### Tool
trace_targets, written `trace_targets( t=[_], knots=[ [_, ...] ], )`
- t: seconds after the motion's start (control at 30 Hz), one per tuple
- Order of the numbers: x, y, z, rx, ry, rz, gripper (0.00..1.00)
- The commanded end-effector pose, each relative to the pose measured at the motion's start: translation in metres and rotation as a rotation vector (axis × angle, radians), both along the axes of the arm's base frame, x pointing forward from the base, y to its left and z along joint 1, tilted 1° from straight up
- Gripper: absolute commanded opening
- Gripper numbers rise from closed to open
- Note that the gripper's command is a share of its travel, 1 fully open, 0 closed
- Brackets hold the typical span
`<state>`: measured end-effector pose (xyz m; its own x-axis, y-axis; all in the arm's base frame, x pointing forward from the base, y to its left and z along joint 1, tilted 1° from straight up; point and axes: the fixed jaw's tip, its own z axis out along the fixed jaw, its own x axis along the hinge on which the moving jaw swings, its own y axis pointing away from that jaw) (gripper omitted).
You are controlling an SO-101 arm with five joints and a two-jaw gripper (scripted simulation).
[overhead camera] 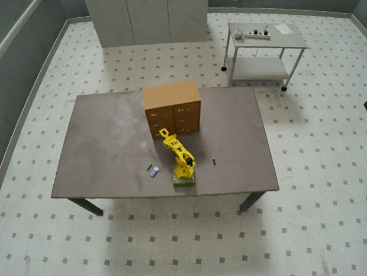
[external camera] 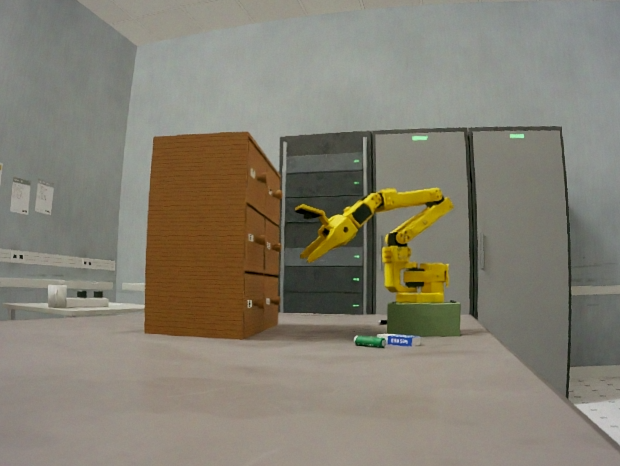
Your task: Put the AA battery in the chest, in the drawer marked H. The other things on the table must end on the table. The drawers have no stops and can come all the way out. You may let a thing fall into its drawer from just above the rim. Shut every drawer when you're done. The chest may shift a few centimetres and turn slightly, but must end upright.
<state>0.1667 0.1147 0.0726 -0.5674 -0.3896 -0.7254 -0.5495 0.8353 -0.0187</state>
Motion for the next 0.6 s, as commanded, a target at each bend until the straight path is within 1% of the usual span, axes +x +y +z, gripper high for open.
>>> trace_targets(
  t=[0.0, 0.3, 0.37, 0.57],
  knots=[
    [-0.005, -0.005, 0.003, -0.029, 0.033, 0.0, 0.5],
    [-0.024, -0.017, 0.0, -0.105, 0.15, 0.002, 0.5],
    [-0.024, -0.017, 0.0, -0.105, 0.15, 0.002, 0.5],
    [-0.039, -0.027, -0.001, -0.156, 0.228, 0.003, 0.5]
  ],
)
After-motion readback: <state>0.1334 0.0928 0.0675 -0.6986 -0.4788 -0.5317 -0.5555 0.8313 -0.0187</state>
